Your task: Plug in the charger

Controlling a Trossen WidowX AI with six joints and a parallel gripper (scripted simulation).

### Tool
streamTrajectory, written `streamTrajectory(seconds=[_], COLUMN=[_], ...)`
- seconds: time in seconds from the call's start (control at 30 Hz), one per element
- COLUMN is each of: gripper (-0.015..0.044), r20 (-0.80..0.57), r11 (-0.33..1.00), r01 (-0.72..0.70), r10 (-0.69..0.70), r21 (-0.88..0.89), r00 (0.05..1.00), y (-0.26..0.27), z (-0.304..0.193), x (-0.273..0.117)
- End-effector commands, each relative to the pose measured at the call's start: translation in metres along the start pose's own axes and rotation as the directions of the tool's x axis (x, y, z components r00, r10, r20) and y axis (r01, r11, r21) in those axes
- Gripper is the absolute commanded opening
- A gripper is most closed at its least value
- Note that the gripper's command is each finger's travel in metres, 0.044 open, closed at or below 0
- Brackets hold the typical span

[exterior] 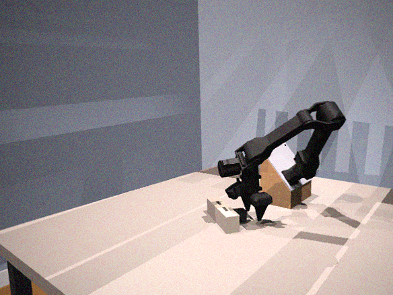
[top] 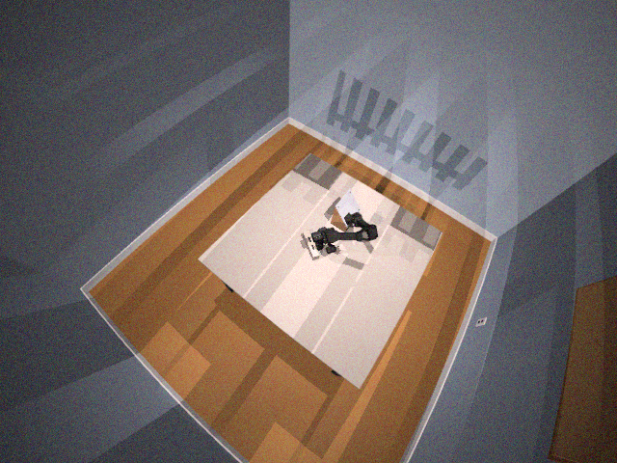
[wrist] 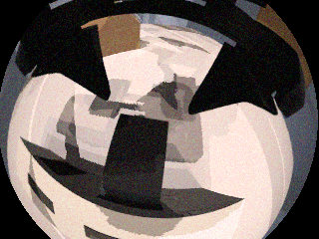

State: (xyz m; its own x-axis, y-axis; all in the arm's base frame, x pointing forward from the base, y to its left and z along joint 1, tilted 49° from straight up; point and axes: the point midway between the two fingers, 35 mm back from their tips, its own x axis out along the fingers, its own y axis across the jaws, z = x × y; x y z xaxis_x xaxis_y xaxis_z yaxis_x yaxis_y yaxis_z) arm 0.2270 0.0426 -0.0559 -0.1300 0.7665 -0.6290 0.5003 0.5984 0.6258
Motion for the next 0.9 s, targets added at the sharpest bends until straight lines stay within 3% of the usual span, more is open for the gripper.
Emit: streamTrajectory(seconds=[0.0,0.3,0.5,0.7,0.87], gripper=[0.044,0.044,0.044,0.044,0.044], r20=[0.008,0.03,0.319,0.607,0.637], r11=[1.0,1.0,0.993,0.979,0.977], r01=[-0.004,0.012,0.062,-0.009,-0.025], r10=[0.004,-0.013,-0.092,-0.12,-0.12], r21=[-0.004,0.008,0.105,0.205,0.214], r00=[1.0,0.999,0.943,0.786,0.761], y=[0.002,-0.001,0.0,0.001,0.002], z=[-0.005,-0.008,-0.002,0.003,0.003], x=[-0.001,-0.002,-0.036,-0.075,-0.079])
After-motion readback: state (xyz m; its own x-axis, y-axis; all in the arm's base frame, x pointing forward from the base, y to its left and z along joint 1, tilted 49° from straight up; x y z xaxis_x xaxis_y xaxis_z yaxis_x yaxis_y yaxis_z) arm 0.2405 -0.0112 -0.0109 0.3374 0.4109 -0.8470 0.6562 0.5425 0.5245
